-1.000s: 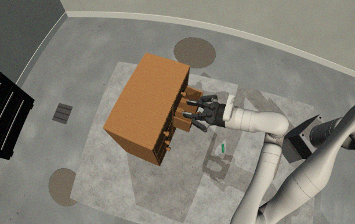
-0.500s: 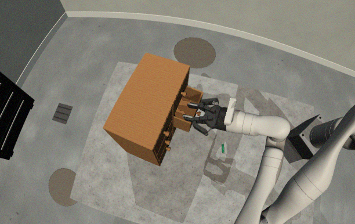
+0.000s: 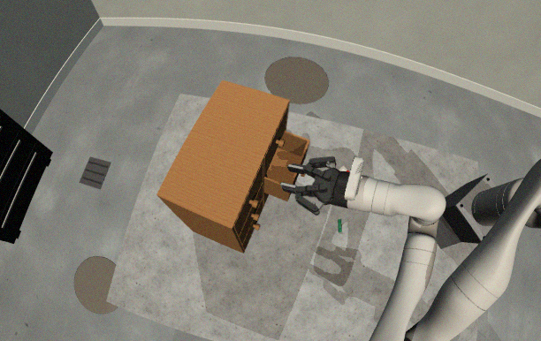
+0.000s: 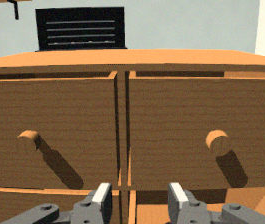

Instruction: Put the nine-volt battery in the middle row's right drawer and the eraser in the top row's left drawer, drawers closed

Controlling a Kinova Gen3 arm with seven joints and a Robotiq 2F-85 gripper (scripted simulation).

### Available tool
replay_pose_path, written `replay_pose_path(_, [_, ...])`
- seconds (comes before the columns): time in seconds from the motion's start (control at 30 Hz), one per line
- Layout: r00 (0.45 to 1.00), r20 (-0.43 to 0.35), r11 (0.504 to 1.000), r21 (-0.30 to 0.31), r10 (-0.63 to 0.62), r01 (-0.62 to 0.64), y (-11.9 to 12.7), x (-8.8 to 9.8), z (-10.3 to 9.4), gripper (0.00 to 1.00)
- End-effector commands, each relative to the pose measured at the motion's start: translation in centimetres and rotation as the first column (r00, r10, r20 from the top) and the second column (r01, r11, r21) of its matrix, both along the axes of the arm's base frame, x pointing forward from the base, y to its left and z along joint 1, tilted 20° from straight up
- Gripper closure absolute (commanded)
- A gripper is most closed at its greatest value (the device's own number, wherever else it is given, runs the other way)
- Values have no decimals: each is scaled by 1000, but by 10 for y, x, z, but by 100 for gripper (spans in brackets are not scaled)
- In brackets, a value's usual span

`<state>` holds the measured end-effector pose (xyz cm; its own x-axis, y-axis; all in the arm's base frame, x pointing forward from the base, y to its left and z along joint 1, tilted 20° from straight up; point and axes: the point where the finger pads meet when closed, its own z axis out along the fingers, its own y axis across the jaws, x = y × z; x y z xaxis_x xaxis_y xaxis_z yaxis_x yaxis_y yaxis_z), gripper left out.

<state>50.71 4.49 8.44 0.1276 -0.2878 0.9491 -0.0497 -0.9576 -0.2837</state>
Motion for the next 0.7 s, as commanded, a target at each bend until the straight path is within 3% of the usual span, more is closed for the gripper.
replay_pose_path(0.0, [1000,2,1000,4,7,-7,8,-2,2,58])
replay_pose_path(0.67, [1000,2,1000,4,7,-7,31,-16,7,58])
